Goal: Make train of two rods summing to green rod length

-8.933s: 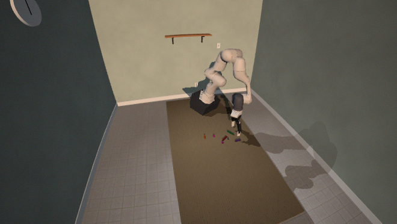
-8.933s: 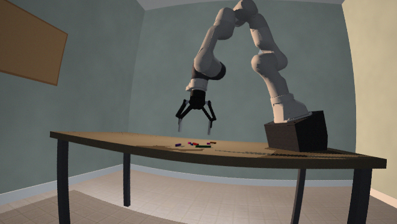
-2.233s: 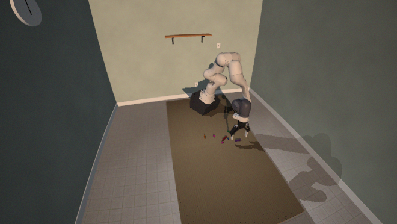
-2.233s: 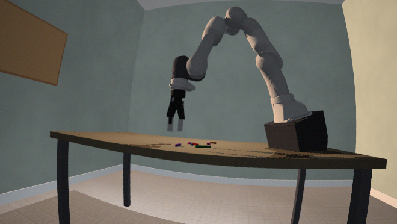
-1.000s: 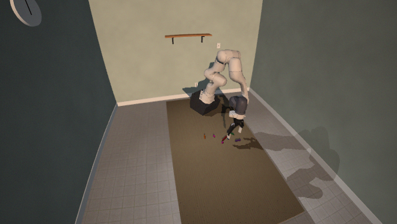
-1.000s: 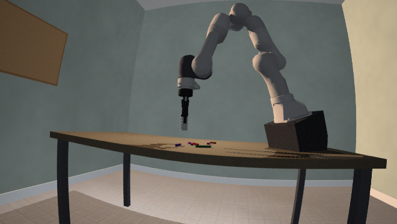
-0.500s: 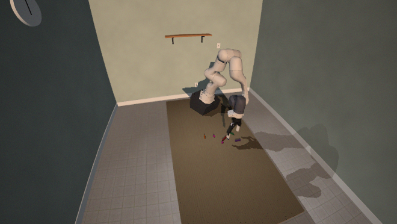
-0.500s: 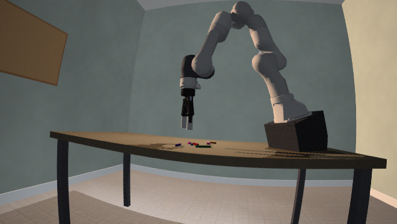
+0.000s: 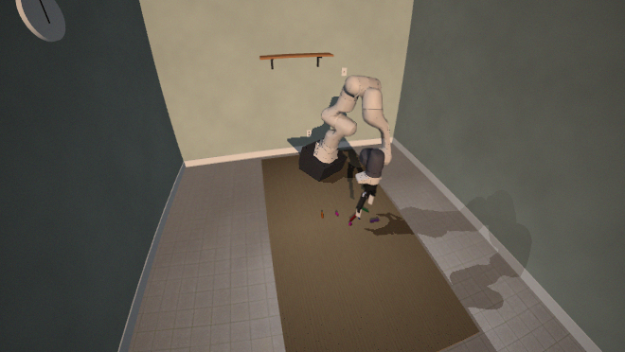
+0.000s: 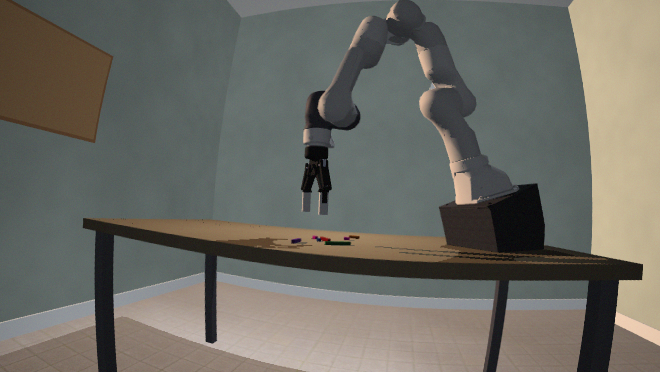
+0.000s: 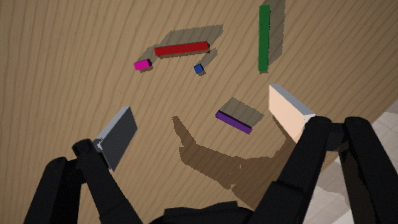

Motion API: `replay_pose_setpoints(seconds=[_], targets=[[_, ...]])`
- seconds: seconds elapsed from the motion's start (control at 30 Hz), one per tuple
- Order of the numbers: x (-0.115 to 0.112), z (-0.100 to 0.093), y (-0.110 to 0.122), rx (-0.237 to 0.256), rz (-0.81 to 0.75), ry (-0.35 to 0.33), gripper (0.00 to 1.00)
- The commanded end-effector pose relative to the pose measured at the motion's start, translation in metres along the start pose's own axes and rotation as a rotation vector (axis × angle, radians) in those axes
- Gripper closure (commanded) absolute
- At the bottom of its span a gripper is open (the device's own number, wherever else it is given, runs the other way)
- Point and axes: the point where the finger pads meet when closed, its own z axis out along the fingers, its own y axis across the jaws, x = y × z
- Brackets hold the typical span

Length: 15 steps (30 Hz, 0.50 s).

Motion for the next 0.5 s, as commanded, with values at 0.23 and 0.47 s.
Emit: replay_pose_setpoints(seconds=[0.23, 0.47], targets=[[0.014, -0.002, 0.001, -0.030, -0.233, -0.040, 0.00], [0.022, -0.003, 0.000, -0.028, -0.309, -0.041, 0.00]])
